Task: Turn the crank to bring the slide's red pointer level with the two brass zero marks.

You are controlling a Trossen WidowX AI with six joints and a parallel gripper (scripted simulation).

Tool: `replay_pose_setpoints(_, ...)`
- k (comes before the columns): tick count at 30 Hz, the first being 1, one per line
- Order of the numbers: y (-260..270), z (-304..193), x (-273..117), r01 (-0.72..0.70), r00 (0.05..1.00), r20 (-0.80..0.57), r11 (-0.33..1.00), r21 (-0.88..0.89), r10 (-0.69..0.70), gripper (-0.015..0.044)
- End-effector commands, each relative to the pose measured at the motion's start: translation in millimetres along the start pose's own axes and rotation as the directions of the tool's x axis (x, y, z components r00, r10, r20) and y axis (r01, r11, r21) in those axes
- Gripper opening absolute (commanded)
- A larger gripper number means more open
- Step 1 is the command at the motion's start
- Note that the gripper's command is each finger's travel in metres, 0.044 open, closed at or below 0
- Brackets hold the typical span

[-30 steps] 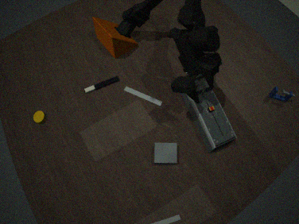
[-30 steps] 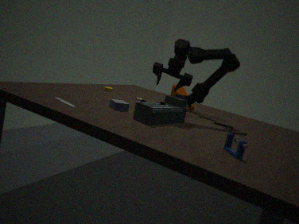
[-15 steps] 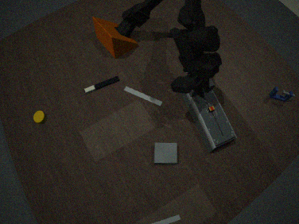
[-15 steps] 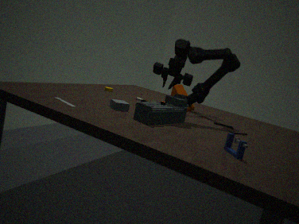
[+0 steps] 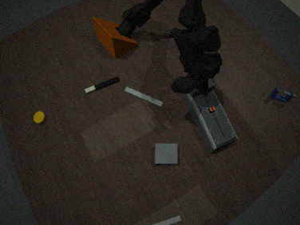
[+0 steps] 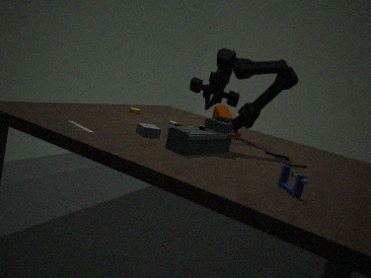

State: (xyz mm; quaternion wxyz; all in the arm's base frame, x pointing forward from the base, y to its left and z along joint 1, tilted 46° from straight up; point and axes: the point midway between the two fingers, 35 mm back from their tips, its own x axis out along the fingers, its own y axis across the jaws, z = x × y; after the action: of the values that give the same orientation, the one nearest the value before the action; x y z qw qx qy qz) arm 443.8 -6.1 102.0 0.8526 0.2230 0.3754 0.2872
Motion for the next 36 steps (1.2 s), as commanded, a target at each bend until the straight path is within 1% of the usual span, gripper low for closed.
replay_pose_setpoints(1,0.0,0.0,0.0,0.0,1.0,0.0,1.0,0.0,0.0,0.0)
replay_pose_setpoints(5,0.0,0.0,0.0,0.0,1.0,0.0,1.0,0.0,0.0,0.0)
replay_pose_setpoints(22,0.0,0.0,0.0,0.0,1.0,0.0,1.0,0.0,0.0,0.044)
replay_pose_setpoints(23,0.0,0.0,0.0,0.0,1.0,0.0,1.0,0.0,0.0,0.044)
replay_pose_setpoints(36,0.0,0.0,0.0,0.0,1.0,0.0,1.0,0.0,0.0,0.0099)
